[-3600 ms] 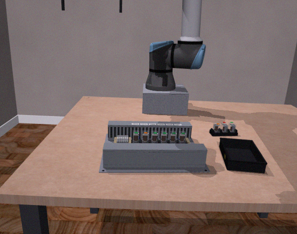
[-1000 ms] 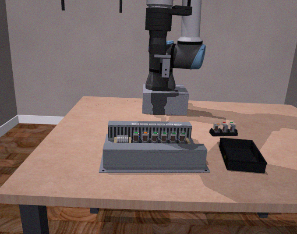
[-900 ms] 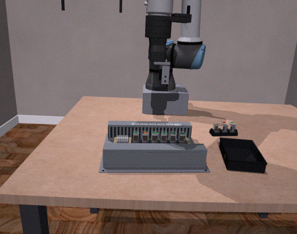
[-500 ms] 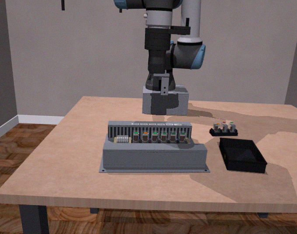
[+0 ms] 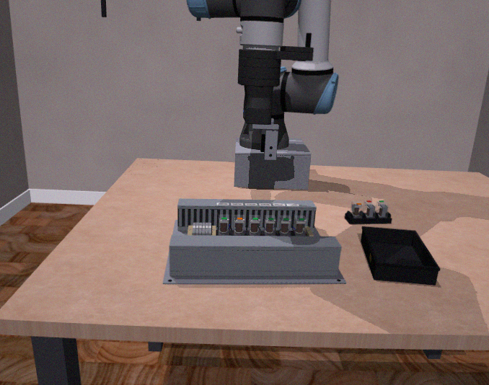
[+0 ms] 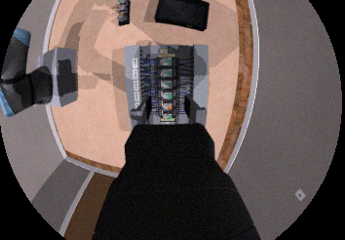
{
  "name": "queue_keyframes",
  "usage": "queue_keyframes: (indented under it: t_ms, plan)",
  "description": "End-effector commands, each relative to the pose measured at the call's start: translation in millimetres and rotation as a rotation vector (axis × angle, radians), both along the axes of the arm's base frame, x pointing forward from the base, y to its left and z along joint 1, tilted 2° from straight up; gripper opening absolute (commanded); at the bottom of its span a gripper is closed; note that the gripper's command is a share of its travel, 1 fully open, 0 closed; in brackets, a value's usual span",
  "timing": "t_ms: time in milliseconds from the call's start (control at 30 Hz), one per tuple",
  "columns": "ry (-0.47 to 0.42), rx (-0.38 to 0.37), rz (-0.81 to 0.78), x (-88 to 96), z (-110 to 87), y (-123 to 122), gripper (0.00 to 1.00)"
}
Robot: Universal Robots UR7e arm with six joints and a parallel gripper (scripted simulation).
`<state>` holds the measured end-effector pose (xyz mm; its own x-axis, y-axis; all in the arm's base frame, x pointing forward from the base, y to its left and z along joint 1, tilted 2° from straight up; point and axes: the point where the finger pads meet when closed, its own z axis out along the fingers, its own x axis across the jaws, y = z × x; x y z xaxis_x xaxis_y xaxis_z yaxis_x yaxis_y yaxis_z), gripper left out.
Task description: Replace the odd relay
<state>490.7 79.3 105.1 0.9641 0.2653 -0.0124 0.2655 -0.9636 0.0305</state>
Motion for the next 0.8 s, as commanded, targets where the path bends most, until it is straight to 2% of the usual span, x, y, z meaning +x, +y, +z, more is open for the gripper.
queue_keyframes:
  t_ms: [0, 167, 767]
  plan:
    - [-0.002, 0.0, 0.0, 0.5, 0.4, 0.0, 1.0]
    - [-0.002, 0.0, 0.0, 0.2, 8.1, 0.2, 1.0]
    - [-0.002, 0.0, 0.0, 0.1, 12.0, 0.3, 1.0]
